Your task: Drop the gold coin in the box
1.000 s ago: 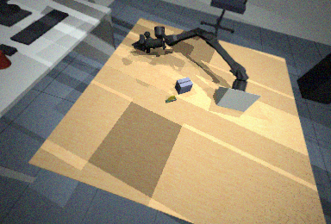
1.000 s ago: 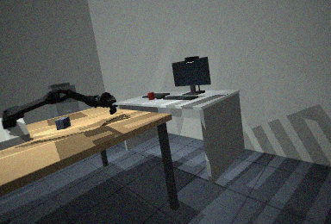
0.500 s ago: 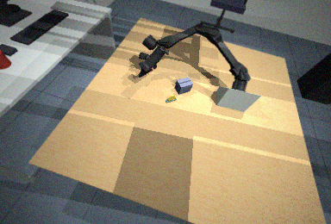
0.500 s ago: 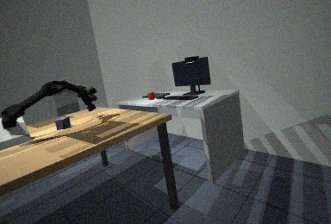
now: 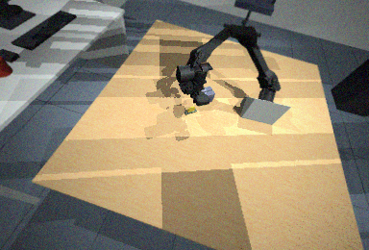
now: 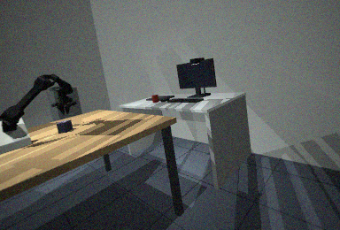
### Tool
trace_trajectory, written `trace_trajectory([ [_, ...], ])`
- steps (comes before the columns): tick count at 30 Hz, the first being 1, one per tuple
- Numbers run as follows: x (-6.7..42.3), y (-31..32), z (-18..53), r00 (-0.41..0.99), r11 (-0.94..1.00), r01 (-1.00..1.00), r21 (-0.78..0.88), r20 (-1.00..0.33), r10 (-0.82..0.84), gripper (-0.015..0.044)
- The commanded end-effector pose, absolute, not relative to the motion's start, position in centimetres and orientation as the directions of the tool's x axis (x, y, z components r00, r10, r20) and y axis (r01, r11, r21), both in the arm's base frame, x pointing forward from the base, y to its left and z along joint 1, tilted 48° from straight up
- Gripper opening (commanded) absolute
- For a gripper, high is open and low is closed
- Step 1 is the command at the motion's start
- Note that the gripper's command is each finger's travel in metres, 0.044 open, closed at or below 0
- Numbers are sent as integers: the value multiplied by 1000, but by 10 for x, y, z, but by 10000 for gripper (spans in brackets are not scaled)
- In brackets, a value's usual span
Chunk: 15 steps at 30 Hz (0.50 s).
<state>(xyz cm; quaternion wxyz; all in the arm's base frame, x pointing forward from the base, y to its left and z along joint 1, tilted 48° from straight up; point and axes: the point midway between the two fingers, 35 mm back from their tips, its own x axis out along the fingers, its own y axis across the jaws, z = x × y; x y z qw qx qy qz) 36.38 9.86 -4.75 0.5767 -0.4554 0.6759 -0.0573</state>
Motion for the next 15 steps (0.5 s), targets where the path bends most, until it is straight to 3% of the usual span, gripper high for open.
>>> trace_trajectory([
  [1,356,96,-44,78,509,-598,-620,-676,-733,161],
  [15,360,68,-69,78,508,-598,-621,-675,-734,161],
])
